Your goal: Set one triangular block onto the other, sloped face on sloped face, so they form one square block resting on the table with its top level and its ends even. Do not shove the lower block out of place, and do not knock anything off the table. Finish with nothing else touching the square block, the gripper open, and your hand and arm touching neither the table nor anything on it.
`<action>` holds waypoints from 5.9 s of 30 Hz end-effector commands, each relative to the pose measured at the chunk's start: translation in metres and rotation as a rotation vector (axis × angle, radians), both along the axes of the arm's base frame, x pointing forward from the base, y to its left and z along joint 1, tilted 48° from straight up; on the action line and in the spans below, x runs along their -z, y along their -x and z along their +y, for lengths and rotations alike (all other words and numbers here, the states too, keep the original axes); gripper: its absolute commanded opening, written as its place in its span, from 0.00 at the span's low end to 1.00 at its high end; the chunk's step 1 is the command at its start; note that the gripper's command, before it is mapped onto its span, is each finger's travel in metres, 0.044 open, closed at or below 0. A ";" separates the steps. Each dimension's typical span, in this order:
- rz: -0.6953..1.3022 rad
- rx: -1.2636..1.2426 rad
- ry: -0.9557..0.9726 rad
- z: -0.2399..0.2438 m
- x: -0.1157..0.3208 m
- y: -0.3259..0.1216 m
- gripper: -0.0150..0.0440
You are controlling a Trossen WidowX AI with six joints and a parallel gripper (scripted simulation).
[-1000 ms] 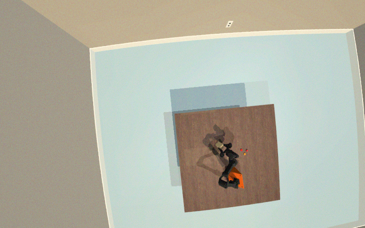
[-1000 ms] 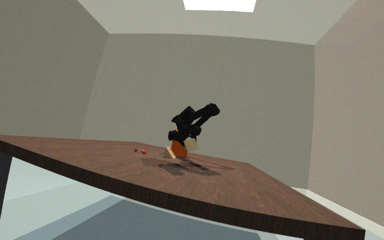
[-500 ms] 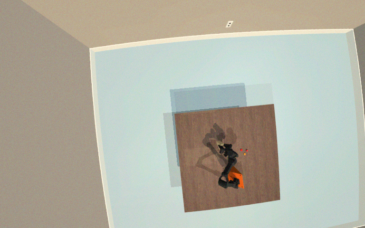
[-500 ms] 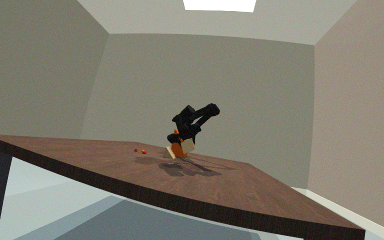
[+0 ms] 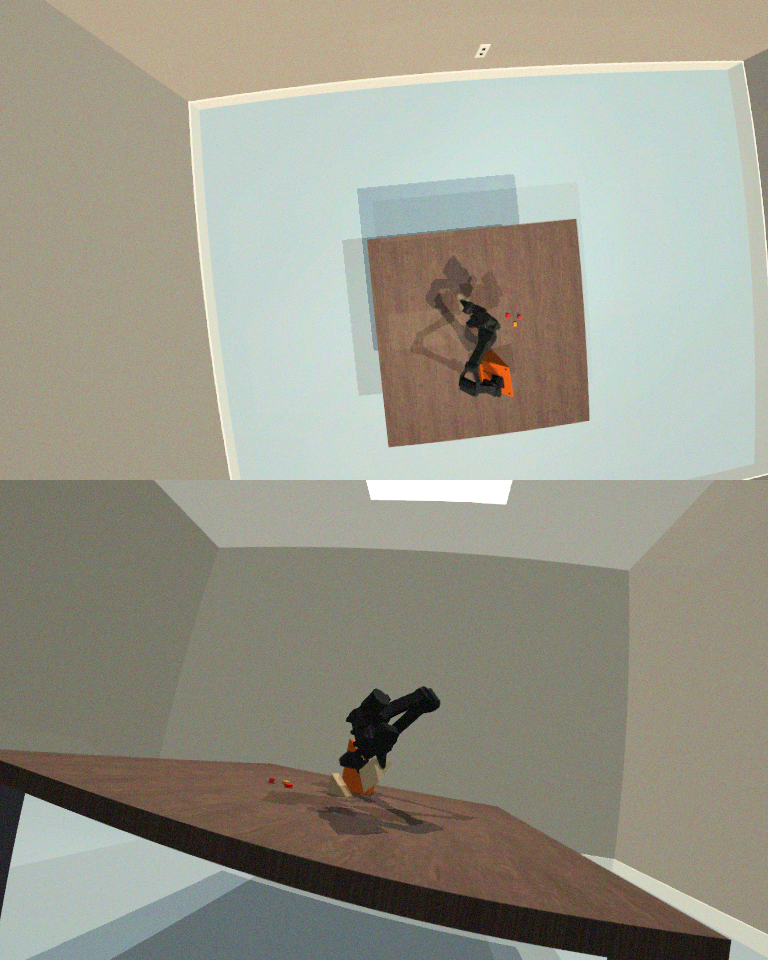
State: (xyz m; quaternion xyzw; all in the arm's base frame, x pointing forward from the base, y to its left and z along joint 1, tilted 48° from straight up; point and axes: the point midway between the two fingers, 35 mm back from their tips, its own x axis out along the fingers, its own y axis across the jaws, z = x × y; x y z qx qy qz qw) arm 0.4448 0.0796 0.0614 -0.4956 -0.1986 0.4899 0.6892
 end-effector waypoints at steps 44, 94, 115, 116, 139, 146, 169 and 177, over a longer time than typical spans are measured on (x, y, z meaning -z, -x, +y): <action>1.462 0.479 -0.506 0.004 0.002 -0.014 0.25; 2.782 1.453 -1.067 0.009 -0.017 0.014 0.25; 3.068 2.146 -1.380 0.011 -0.034 0.038 0.25; 3.073 2.185 -1.397 0.011 -0.035 0.039 0.25; 3.041 2.270 -1.450 -0.040 -0.025 0.088 0.25; 3.036 2.277 -1.452 -0.059 -0.019 0.116 0.25; 3.070 2.262 -1.423 -0.090 -0.006 0.200 0.25; 3.068 2.263 -1.425 -0.076 0.027 0.200 0.25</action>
